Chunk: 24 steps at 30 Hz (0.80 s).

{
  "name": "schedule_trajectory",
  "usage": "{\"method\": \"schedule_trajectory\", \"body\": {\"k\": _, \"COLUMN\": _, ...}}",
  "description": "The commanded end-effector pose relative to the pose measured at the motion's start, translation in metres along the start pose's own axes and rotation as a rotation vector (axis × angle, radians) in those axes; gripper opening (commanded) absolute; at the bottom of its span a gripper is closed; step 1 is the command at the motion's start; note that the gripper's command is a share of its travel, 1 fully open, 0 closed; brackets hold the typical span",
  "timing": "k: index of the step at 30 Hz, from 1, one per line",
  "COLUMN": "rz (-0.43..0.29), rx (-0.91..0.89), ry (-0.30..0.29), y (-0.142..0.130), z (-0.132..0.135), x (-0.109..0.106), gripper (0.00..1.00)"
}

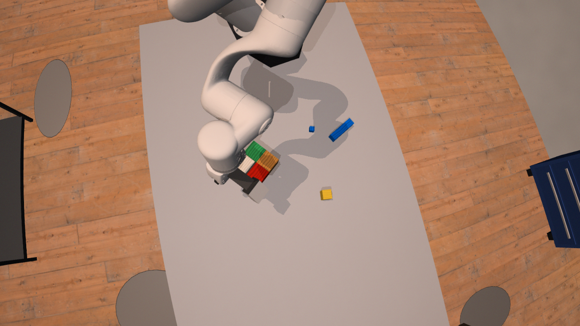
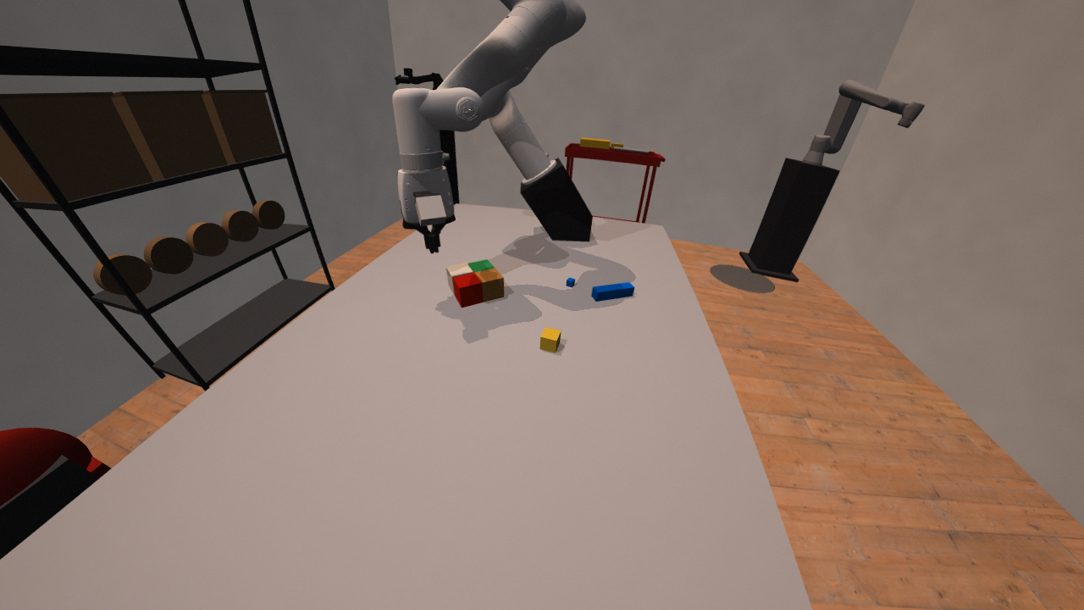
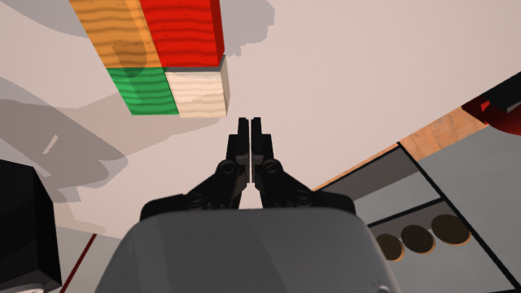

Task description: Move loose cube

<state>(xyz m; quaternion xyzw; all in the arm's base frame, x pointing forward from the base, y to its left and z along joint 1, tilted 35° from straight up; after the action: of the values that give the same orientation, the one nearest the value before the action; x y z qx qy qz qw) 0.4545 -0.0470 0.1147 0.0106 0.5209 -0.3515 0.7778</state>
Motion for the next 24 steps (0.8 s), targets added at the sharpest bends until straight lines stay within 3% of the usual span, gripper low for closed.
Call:
{"method": "schedule_trajectory", "body": {"k": 1, "rz": 0.002, "rx": 0.0, "ry": -0.003, "y": 0.001, "z": 0.001, "x": -0.001, "gripper": 0.0}}
{"method": "schedule_trajectory", "body": {"k": 6, "rz": 0.002, "rx": 0.0, "ry": -0.003, "y": 0.001, "z": 0.001, "x": -0.001, "gripper": 0.0}}
{"method": "schedule_trajectory", "body": {"k": 7, "rz": 0.002, "rx": 0.0, "ry": -0.003, "y": 0.001, "z": 0.001, "x": -0.001, "gripper": 0.49}}
{"method": "schedule_trajectory", "body": {"k": 16, "rz": -0.003, "rx": -0.063, "ry": -0.003, "y": -0.002, "z": 0.0, "x": -0.002, "gripper": 0.49}}
{"method": "schedule_trajectory", "body": {"k": 24, "rz": -0.028, "rx": -0.402, "ry": 0.001, "y": -0.017, "z": -0.005, "x": -0.005, "gripper": 0.49}}
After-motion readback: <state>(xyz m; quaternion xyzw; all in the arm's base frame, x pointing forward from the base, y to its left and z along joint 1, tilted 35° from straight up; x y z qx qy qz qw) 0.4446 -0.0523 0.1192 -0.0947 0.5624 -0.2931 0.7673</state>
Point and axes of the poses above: the point where the finger pads meet when closed, its own x axis out along the fingers, its own z axis across the jaws, y = z × x, the point moved 4 cm from there along -x, back along the fingers, and after that the axes turned 10 degrees about -x, right-handed, at the moved point
